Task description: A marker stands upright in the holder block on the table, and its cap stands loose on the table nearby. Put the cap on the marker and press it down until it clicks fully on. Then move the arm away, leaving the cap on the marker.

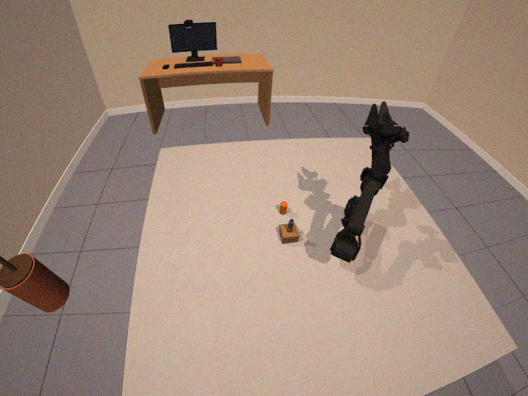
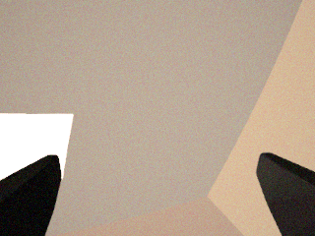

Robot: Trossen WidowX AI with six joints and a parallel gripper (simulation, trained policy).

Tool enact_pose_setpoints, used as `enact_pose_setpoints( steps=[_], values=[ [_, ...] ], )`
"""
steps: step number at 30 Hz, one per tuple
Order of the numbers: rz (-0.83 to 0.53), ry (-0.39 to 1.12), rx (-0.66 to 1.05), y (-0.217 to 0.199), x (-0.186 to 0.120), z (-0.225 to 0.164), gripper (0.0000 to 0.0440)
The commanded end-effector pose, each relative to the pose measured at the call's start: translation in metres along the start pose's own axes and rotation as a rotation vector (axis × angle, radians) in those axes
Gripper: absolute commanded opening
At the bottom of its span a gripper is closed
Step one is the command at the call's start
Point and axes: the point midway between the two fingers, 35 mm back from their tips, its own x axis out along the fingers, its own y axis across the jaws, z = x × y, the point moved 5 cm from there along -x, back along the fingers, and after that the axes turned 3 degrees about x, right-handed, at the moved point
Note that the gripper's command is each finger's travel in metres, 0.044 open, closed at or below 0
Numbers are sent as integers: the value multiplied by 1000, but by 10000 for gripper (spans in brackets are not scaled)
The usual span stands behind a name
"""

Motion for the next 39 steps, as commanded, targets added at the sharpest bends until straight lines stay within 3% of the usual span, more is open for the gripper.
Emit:
enact_pose_setpoints(
  steps=[1, 8, 39],
  values=[
    [-10, 2, 5, -1, 1, 0, 375],
    [-76, 19, 55, -7, 6, 1, 221],
    [-433, 197, 170, -46, 22, -11, 301]
  ],
)
